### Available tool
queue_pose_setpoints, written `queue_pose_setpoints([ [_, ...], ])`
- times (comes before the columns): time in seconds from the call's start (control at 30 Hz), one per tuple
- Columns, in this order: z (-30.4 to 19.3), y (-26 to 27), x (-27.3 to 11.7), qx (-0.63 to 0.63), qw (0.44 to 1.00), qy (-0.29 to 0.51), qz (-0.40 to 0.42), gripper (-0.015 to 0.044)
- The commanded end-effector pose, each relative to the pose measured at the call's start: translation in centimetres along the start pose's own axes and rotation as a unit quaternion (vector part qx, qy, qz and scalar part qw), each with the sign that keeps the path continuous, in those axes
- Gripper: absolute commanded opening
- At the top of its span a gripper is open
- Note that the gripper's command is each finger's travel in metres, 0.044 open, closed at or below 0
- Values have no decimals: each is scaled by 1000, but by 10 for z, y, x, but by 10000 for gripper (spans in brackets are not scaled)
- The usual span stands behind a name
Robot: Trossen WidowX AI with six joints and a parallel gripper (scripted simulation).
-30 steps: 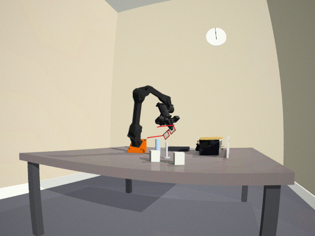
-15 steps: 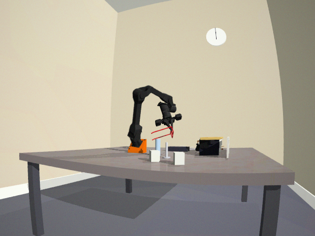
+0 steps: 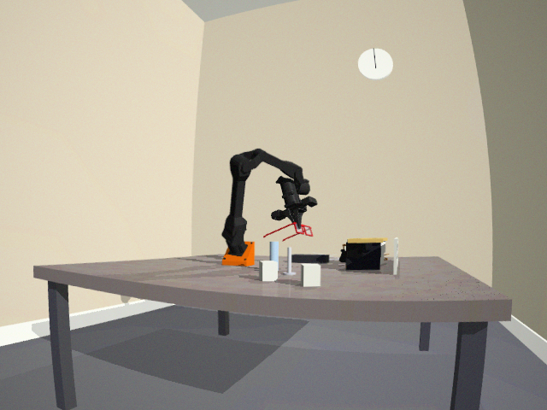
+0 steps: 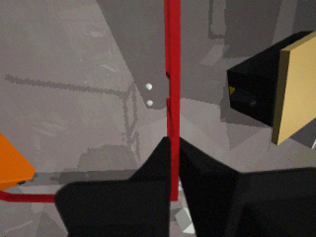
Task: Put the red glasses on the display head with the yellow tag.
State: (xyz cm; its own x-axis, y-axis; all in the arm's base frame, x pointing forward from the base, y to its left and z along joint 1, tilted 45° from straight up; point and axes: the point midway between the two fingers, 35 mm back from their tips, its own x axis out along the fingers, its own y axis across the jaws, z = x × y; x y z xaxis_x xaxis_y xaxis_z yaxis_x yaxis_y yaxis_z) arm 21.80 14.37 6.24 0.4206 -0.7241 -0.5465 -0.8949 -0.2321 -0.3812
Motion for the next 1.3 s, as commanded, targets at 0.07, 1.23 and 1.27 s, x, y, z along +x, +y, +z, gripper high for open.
queue_pose_setpoints([
  [0.07, -5, -3, 3, 126, 992, -1, 17, 0],
  [1.23, -31, -13, 22, 721, 685, 59, 87, 0],
  [1.27, -32, -14, 23, 734, 670, 62, 88, 0],
])
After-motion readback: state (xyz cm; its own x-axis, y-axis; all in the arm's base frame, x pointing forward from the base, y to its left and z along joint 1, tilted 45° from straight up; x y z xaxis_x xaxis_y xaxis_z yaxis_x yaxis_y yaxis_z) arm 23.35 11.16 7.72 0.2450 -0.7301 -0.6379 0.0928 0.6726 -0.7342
